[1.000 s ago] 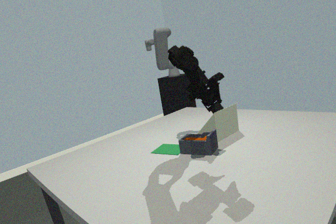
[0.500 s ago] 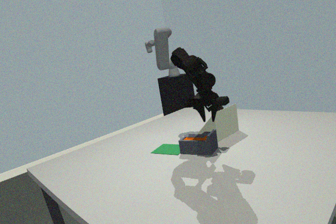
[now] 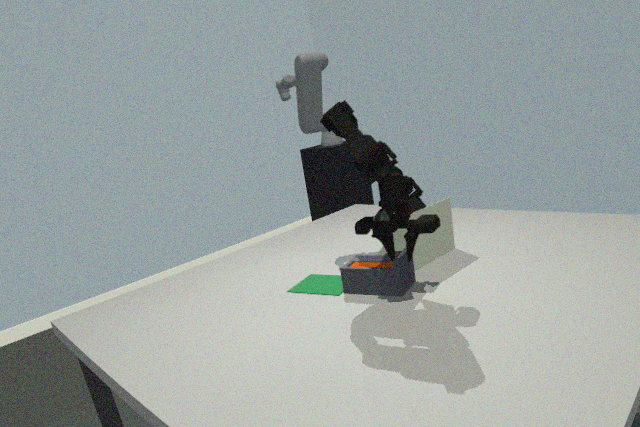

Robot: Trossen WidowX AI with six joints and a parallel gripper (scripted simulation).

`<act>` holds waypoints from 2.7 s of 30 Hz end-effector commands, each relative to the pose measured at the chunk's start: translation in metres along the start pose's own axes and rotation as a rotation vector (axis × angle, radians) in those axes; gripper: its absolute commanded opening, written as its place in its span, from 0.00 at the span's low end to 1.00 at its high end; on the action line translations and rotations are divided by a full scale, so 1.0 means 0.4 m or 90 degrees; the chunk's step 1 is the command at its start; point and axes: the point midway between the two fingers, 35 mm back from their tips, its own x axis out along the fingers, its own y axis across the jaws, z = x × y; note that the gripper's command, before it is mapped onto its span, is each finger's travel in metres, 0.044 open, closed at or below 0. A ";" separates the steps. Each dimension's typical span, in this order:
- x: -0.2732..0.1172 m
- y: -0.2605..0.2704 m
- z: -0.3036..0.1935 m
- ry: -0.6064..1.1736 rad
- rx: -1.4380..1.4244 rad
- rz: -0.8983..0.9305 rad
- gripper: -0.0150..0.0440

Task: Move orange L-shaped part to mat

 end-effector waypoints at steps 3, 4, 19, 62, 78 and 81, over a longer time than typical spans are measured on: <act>0.027 -0.003 -0.005 0.004 -0.004 -0.004 0.56; 0.031 -0.003 -0.005 0.004 -0.004 -0.004 0.56; 0.090 -0.004 -0.007 0.004 -0.004 -0.005 0.56; -0.186 0.000 -0.004 0.005 -0.005 -0.002 0.56; -0.183 0.004 0.004 -0.009 -0.006 0.001 0.56; -0.183 0.004 0.004 -0.009 -0.006 0.001 0.56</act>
